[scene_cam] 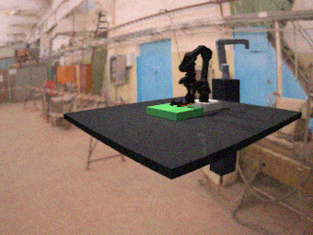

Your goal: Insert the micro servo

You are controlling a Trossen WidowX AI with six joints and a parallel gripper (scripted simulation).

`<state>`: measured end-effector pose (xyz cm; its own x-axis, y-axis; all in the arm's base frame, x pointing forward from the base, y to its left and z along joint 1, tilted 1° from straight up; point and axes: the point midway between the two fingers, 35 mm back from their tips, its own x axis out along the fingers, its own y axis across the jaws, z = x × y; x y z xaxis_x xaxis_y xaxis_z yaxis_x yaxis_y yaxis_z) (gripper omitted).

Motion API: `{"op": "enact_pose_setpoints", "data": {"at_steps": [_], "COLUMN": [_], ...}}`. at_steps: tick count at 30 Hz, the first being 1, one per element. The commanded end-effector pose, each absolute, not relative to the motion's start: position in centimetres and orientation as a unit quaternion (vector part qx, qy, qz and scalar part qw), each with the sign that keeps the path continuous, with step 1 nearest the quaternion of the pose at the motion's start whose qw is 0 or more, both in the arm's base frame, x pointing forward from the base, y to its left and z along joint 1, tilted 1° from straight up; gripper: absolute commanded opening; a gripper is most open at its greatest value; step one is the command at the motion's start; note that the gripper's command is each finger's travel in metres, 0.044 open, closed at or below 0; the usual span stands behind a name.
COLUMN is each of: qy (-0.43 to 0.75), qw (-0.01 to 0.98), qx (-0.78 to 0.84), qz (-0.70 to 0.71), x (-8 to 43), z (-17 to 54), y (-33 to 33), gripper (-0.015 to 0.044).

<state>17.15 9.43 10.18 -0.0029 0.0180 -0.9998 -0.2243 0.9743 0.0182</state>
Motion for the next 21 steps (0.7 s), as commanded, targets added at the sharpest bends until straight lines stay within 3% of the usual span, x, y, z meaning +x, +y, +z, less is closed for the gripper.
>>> {"op": "enact_pose_setpoints", "data": {"at_steps": [1, 21], "qy": [0.701, 0.701], "qw": [0.704, 0.704], "qx": [-0.071, -0.071], "qz": [0.087, 0.087], "x": [17.1, 17.2], "z": [9.8, 8.5], "y": [9.5, 9.6], "gripper": [0.0, 0.0]}}
